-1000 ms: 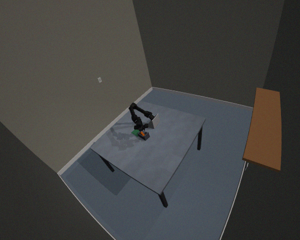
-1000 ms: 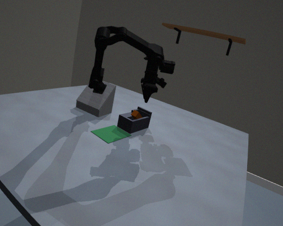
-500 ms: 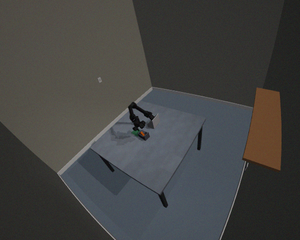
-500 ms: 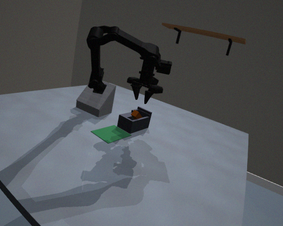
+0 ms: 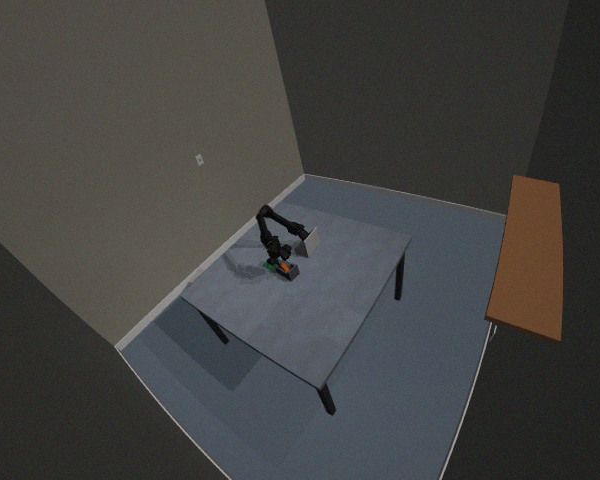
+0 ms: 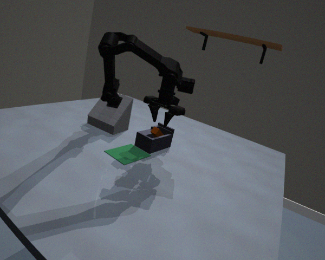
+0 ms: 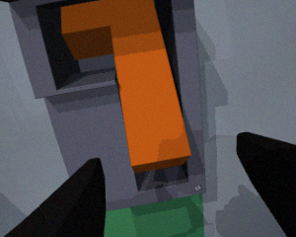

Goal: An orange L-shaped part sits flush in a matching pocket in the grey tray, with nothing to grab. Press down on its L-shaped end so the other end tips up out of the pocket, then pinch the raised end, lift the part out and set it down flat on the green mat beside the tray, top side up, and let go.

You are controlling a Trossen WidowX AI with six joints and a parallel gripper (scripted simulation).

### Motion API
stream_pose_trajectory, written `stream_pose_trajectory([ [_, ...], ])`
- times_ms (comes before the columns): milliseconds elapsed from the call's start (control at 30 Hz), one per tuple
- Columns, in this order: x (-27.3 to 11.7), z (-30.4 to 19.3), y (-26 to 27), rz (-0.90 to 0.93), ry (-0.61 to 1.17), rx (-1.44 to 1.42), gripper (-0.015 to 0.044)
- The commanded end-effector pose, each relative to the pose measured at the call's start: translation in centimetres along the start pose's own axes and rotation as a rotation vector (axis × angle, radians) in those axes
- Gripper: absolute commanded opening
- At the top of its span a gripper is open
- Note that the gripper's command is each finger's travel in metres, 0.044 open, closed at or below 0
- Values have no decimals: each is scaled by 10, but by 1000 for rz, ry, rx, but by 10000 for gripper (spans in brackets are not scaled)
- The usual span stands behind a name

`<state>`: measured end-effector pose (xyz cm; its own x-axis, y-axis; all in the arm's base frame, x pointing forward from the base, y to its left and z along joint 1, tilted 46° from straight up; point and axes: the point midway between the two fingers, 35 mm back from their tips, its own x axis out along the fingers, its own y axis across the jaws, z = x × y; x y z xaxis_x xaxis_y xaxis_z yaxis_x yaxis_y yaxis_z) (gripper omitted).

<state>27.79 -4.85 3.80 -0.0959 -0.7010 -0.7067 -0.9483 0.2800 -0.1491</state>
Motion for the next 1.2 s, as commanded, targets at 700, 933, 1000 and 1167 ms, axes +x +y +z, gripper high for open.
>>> stream_pose_trajectory([
  [700, 41, -1, 0, -1, 7, -8, 280],
  [933, 44, -1, 0, -1, 2, 0, 254],
  [1000, 44, -1, 0, -1, 2, 0, 201],
  [1167, 44, -1, 0, -1, 2, 0, 148],
])
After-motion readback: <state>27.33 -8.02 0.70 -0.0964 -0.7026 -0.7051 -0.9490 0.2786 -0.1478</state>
